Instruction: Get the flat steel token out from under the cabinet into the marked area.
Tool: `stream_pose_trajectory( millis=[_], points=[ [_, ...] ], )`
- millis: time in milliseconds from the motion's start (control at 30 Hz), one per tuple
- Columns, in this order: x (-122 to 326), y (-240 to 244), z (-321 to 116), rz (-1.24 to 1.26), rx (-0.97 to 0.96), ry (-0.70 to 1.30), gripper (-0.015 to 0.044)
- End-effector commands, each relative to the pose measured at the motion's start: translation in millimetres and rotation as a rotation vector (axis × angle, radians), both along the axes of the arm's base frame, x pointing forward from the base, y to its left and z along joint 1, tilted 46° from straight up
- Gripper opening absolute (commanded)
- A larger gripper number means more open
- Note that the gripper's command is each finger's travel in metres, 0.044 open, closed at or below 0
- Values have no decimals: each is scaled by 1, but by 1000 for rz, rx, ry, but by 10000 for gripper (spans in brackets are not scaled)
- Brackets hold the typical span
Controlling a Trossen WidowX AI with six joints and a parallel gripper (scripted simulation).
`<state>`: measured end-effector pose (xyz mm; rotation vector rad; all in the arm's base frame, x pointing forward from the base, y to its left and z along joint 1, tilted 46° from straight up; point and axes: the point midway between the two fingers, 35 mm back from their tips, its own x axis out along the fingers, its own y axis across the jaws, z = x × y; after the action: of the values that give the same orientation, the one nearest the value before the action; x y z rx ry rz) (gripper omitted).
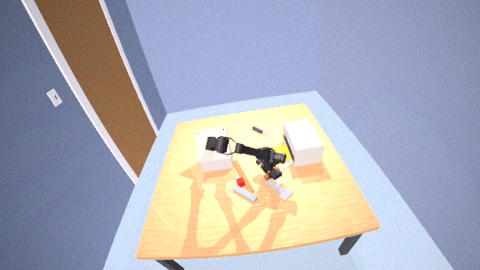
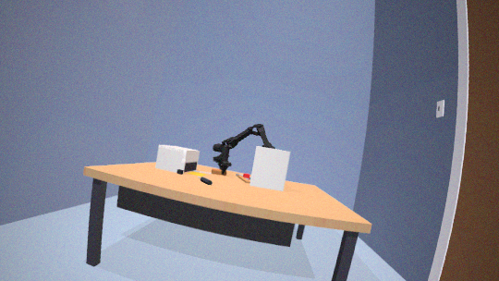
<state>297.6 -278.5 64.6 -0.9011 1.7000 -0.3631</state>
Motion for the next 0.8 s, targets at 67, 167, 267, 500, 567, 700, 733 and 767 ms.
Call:
stream_pose_trajectory(
  millis=[67,167,267,500,567,700,733,767],
  points=[
    [11,2,-4,2,2,-5,0],
    [15,3,-5,2,2,-5,0],
    [19,4,-6,2,2,-5,0],
    [28,6,-9,2,2,-6,0],
    [30,6,-10,2,2,-6,0],
    [35,8,-12,2,2,-6,0],
    [36,8,-12,2,2,-6,0],
    [37,8,-13,2,2,-6,0]
  ],
)
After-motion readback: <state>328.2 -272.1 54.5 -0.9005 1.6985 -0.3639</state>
